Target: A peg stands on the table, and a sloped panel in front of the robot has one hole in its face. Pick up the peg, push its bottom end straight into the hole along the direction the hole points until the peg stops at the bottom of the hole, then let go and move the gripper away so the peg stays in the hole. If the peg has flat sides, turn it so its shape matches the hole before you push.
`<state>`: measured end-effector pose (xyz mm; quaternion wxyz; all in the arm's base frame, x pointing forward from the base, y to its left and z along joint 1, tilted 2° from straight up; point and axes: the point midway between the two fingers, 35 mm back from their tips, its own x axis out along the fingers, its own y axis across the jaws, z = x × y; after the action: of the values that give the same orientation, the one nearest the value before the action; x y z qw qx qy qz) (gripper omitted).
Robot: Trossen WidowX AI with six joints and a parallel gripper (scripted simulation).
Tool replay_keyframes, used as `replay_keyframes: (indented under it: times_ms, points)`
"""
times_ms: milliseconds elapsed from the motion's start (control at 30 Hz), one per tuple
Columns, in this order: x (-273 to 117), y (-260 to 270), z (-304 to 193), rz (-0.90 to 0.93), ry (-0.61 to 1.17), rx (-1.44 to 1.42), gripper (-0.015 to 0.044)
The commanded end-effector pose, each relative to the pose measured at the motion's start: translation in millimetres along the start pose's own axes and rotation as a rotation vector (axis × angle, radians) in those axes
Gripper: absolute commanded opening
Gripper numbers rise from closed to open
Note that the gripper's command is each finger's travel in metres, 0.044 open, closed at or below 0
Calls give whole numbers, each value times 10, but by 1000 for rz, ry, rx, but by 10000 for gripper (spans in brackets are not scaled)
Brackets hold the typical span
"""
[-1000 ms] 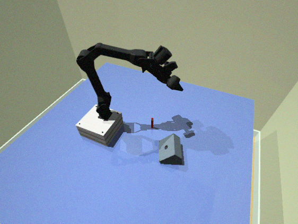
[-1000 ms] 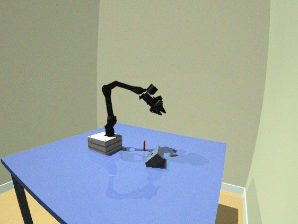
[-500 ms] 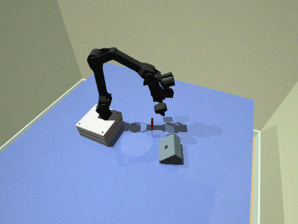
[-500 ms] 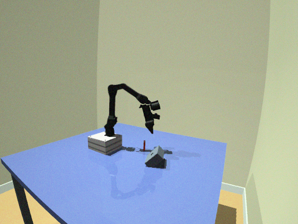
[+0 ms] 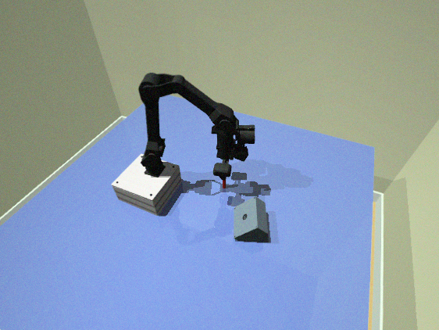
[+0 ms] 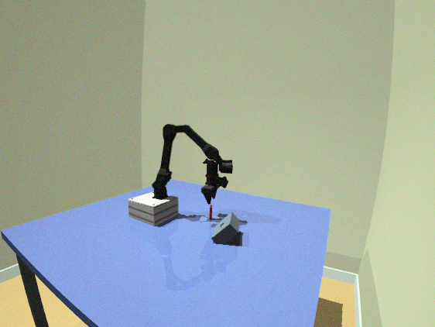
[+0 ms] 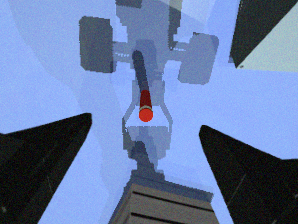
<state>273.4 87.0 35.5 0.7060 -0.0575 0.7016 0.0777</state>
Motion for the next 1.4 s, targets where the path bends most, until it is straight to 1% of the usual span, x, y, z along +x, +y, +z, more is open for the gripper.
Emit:
replay_keyframes:
  times_ms: [0, 1200, 1367]
  points:
    - [43, 6, -20, 3, 14, 9, 440]
    - [627, 7, -28, 3, 14, 9, 440]
    - [650, 7, -32, 3, 14, 9, 440]
